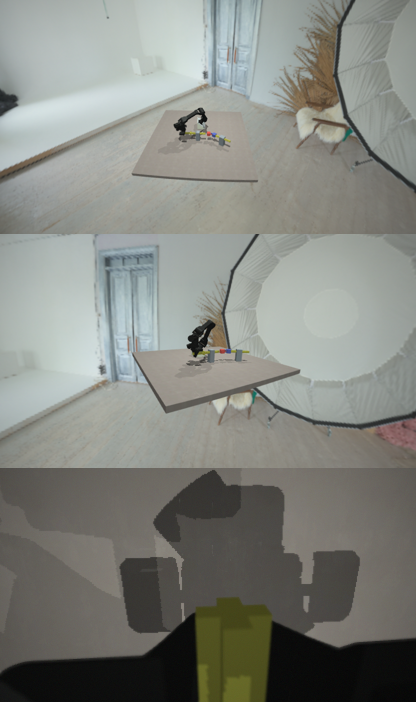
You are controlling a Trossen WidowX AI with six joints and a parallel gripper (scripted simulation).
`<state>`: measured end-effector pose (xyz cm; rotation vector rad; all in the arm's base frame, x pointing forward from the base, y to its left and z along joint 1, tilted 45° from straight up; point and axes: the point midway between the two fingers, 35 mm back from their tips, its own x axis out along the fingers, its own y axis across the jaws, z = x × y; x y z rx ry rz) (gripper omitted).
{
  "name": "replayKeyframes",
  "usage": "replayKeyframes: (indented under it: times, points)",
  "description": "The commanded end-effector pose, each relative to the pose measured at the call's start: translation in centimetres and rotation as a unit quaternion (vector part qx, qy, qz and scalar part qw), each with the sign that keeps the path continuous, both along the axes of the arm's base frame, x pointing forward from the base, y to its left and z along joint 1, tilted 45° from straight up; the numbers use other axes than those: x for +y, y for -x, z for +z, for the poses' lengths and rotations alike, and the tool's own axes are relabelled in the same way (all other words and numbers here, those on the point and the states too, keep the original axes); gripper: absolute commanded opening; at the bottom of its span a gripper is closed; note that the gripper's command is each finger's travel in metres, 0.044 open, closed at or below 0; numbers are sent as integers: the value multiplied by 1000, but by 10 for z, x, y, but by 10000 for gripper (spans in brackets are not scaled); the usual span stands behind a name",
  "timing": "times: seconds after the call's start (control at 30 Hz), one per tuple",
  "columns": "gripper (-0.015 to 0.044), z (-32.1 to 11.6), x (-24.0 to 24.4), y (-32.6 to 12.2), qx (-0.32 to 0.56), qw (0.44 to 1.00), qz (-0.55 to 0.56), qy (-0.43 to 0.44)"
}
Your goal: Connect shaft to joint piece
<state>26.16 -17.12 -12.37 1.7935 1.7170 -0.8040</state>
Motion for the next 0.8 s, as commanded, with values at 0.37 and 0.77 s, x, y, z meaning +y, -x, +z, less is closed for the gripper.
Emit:
replayKeyframes:
  times: [0.37, 0.77]
  points:
    - [0, 15, 17, -2, -3, 1000, -6, -1]
    - [0, 27, 30, -3, -3, 1000, -6, -2]
